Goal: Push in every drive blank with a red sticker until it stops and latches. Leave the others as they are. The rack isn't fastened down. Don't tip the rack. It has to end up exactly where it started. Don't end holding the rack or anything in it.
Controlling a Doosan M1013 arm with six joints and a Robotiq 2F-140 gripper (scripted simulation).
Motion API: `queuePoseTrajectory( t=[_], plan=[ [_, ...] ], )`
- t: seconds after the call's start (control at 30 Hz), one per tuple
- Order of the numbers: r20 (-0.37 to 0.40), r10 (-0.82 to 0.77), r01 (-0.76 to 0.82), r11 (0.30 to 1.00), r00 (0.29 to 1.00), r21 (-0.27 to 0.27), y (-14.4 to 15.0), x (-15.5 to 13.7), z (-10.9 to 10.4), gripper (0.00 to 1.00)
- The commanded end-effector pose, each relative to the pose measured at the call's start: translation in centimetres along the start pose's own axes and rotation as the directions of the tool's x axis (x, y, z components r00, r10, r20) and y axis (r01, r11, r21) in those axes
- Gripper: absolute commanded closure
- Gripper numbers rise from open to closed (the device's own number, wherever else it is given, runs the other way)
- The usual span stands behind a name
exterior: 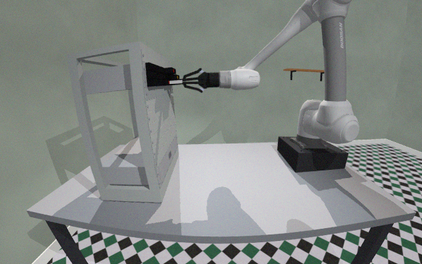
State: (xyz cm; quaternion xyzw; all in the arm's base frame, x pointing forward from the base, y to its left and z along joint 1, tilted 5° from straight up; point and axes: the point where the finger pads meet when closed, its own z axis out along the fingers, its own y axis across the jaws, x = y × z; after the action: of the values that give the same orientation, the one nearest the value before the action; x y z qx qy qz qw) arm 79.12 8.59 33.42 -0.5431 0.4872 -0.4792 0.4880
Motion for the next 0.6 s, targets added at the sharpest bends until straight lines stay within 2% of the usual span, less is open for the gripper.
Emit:
queuePoseTrajectory(
  t=[0.0, 0.57],
  plan=[
    [0.0, 0.0, 0.0, 1.0, 1.0, 0.0, 0.0, 0.0, 0.03, 1.0],
    [0.0, 0.0, 0.0, 1.0, 1.0, 0.0, 0.0, 0.0, 0.33, 1.0]
  ],
)
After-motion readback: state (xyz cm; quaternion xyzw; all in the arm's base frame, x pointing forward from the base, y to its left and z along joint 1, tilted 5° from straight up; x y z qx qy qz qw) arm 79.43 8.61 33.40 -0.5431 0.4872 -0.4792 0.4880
